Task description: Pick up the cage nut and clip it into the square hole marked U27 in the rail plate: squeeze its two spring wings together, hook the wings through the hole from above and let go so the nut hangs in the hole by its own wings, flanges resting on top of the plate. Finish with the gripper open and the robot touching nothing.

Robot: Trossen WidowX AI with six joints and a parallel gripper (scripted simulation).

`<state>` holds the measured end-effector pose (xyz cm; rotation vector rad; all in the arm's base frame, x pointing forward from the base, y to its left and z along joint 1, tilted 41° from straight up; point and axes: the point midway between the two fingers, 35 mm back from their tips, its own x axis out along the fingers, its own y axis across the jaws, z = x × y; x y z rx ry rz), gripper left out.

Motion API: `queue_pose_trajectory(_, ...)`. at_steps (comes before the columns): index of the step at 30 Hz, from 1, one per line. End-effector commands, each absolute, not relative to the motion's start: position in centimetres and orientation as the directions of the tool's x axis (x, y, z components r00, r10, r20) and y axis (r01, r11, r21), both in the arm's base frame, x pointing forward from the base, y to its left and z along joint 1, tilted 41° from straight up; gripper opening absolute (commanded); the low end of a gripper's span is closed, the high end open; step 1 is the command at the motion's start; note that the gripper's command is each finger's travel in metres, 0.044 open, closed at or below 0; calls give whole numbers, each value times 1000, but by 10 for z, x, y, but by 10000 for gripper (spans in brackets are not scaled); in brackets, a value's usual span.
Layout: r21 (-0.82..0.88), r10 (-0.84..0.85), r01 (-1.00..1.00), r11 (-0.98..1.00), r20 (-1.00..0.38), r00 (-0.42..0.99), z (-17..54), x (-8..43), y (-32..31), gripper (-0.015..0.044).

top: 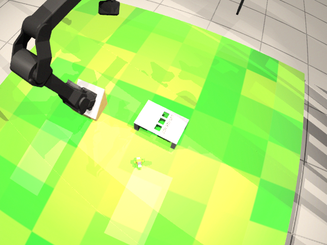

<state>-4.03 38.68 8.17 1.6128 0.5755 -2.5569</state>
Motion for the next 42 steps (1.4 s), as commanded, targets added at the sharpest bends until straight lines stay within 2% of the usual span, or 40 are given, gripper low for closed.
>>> queue_pose_trajectory(1, -136, 145, -51, -989, -941, -305, 75, 31, 367, 440)
queue_pose_trajectory(5, -46, 114, -371, -928, -980, -164, 73, 98, 337, 440)
queue_pose_trajectory(9, -30, 63, -640, -768, -998, -30, 76, 159, 296, 440)
queue_pose_trajectory(14, -57, -61, -886, -461, -994, 96, 81, 217, 231, 440)
queue_pose_trajectory(18, -120, -203, -981, -150, -968, 149, 88, 249, 171, 440)
queue_pose_trajectory(23, -265, -396, -936, 231, -905, 158, 100, 271, 90, 440)
queue_pose_trajectory(29, -496, -611, -677, 543, -787, 87, 121, 271, -7, 440)
queue_pose_trajectory(32, -552, -654, -598, 581, -754, 60, 127, 267, -27, 440)
queue_pose_trajectory(39, -552, -654, -598, 581, -754, 60, 127, 267, -27, 440)
queue_pose_trajectory(42, -552, -654, -598, 581, -754, 60, 127, 267, -27, 361)
